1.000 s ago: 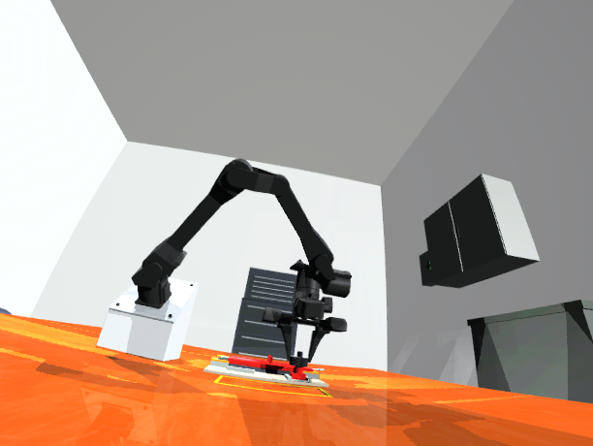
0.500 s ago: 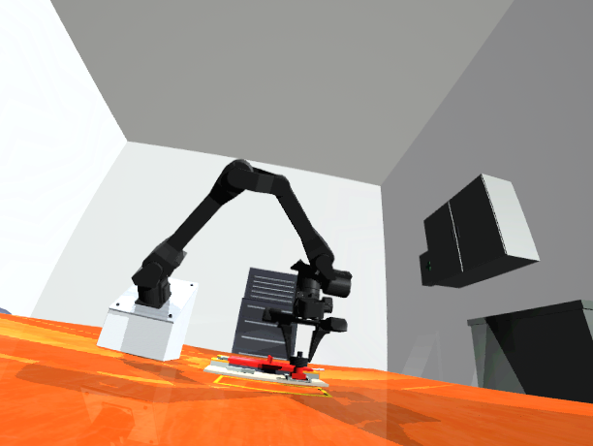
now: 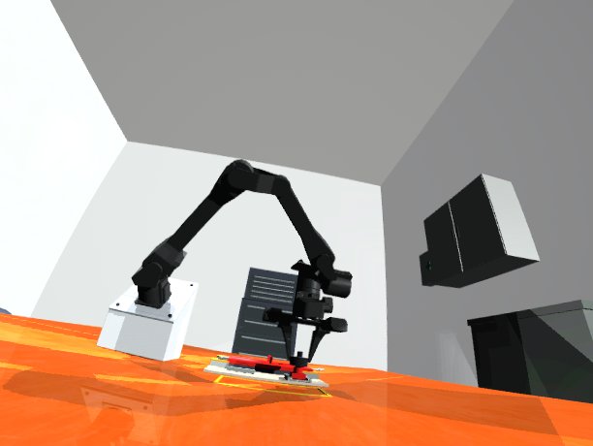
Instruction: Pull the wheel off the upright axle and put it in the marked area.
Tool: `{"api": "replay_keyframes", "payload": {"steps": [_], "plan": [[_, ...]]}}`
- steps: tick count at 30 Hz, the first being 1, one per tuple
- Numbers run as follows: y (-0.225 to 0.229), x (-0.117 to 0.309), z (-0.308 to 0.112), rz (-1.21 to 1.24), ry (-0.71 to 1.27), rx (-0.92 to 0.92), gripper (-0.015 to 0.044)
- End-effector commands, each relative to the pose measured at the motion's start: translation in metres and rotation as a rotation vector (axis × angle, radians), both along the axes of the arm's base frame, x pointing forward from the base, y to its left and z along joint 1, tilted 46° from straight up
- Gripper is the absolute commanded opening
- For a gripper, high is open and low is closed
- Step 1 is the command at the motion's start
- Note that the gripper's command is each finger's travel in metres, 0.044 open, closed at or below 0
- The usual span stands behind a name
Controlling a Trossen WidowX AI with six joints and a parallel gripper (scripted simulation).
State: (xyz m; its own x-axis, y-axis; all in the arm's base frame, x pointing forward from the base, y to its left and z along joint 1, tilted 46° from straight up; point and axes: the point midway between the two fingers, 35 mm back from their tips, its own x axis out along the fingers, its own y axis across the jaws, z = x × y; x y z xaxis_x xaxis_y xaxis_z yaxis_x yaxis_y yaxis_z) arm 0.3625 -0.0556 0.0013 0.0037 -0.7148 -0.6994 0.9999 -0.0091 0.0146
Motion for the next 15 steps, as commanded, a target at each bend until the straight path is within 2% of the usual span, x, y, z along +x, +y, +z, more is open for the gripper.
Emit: {"api": "replay_keyframes", "payload": {"steps": [1, 15], "plan": [[0.0109, -0.0009, 0.007, 0.023, 0.004, -0.001, 0.0], [0.0142, -0.001, 0.0102, 0.024, 0.004, -0.002, 0.0]]}}
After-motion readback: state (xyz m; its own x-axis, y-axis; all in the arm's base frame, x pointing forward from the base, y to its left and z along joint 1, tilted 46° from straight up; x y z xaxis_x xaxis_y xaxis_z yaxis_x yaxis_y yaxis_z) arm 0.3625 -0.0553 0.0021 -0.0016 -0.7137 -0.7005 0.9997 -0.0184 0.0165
